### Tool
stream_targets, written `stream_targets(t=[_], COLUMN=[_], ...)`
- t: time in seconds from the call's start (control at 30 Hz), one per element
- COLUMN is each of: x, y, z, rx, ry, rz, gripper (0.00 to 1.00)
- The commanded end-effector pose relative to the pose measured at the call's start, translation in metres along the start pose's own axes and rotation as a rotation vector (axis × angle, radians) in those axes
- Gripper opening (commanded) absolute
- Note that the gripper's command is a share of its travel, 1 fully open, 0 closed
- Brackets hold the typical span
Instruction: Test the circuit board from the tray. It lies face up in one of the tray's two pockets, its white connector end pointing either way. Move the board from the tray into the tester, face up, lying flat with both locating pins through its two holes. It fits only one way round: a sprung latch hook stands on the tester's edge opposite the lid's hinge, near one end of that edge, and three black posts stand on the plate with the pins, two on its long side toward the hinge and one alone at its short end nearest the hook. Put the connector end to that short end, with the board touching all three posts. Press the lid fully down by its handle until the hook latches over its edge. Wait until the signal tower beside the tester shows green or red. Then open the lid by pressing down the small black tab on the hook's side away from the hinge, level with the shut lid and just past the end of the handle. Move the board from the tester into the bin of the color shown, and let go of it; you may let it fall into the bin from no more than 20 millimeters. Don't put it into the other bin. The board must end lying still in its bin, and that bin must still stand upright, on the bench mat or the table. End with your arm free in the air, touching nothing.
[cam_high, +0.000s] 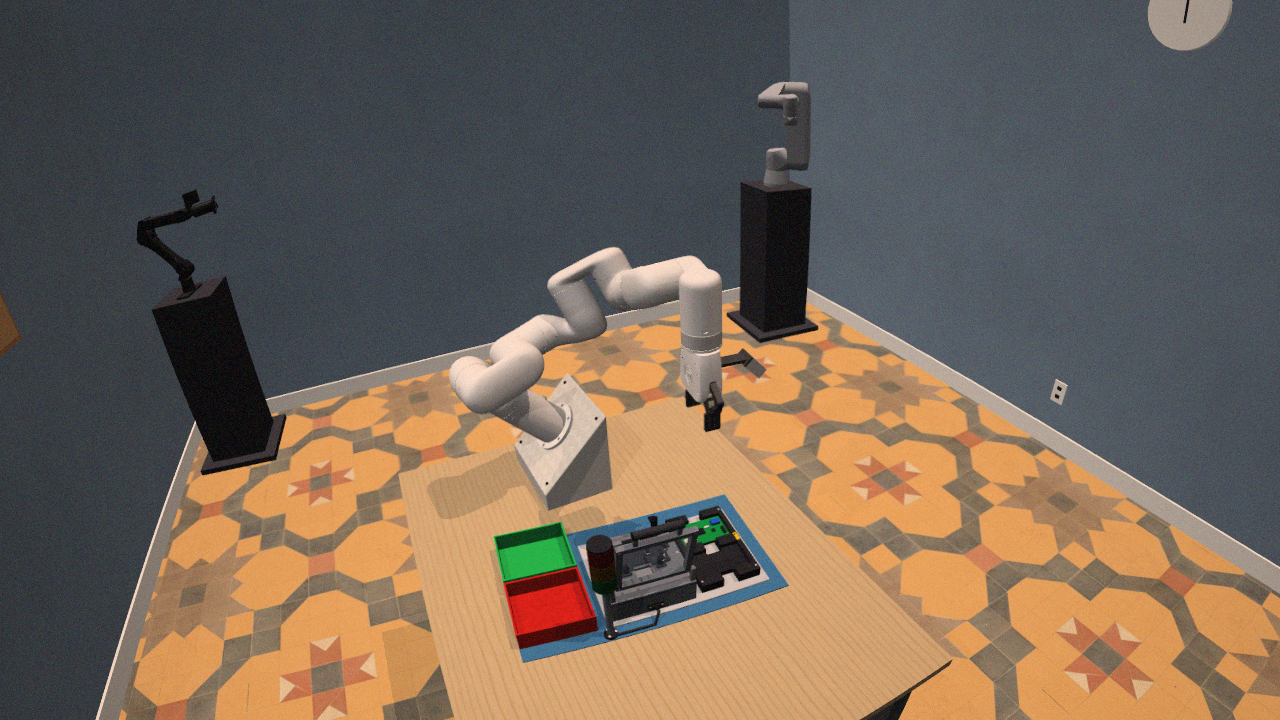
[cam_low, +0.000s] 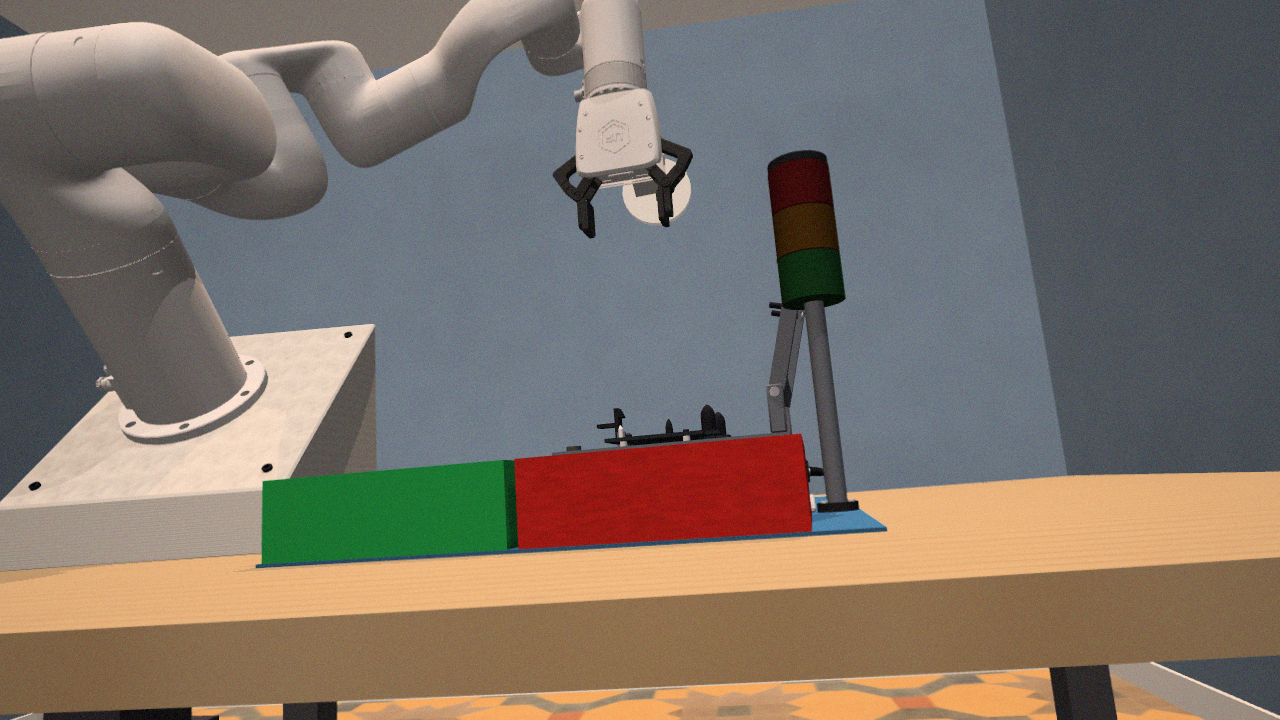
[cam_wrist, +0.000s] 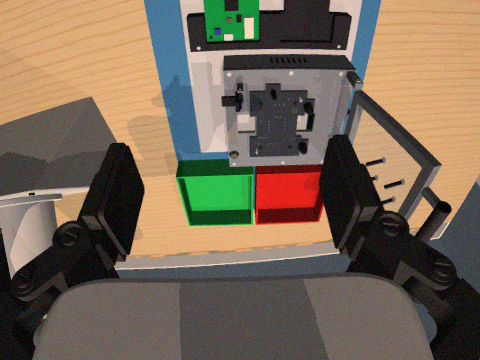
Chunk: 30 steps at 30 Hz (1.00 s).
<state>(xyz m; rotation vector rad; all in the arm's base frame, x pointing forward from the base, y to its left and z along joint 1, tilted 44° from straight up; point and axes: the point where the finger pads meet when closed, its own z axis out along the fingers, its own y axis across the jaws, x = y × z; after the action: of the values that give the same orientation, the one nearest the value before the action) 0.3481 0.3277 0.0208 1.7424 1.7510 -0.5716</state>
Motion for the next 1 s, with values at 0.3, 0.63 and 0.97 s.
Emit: stream_targets(t=[0.3,0.63,0.97], x=[0.0031,0.0031,0.0029], y=[-0.0004,-0.0004,-0.0003], z=[0.0017,0.0018,0.0106], rx=[-0.003,-0.003,-0.007], ry=[0.0,-0.001,-0.017], rz=[-0.004,-0.004,-0.003], gripper=[1.0,1.0,1.0])
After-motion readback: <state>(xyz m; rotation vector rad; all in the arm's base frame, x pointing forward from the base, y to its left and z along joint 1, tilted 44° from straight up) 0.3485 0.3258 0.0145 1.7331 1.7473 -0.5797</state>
